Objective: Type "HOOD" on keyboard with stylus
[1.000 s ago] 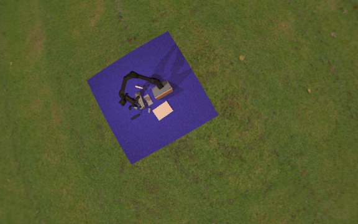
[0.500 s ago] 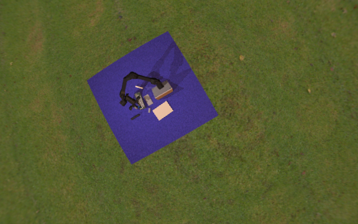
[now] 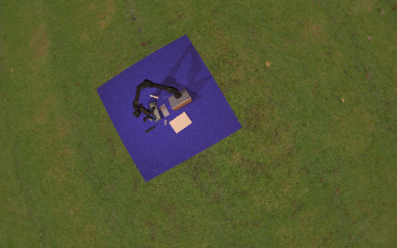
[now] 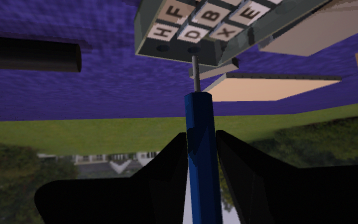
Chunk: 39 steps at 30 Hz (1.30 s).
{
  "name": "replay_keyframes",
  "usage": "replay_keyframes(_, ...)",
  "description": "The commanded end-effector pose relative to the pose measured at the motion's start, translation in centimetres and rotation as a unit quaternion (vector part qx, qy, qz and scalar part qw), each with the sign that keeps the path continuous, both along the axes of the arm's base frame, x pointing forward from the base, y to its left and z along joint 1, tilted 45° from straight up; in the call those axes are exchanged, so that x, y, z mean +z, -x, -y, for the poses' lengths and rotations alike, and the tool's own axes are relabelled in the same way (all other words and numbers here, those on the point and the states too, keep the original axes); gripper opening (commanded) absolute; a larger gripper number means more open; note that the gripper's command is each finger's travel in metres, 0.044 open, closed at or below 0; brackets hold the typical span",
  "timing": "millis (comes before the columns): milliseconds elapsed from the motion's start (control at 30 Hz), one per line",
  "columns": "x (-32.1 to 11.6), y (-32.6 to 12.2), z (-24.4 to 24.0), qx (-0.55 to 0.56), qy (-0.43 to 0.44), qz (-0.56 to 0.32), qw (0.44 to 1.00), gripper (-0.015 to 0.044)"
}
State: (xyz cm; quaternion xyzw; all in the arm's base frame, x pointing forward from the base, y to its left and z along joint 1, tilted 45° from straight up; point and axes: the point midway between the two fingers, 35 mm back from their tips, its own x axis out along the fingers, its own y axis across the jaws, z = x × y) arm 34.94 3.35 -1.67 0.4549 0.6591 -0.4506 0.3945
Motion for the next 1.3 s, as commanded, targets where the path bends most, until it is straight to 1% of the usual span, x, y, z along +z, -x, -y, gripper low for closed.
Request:
replay_keyframes(0, -0.1, -0.1, 0.2, 0.002, 0.001, 0.001, 1.000, 0.0081)
replay_keyframes(1267, -1.1, 0.0, 1.3, 0.002, 0.001, 0.001, 1.000, 0.0081)
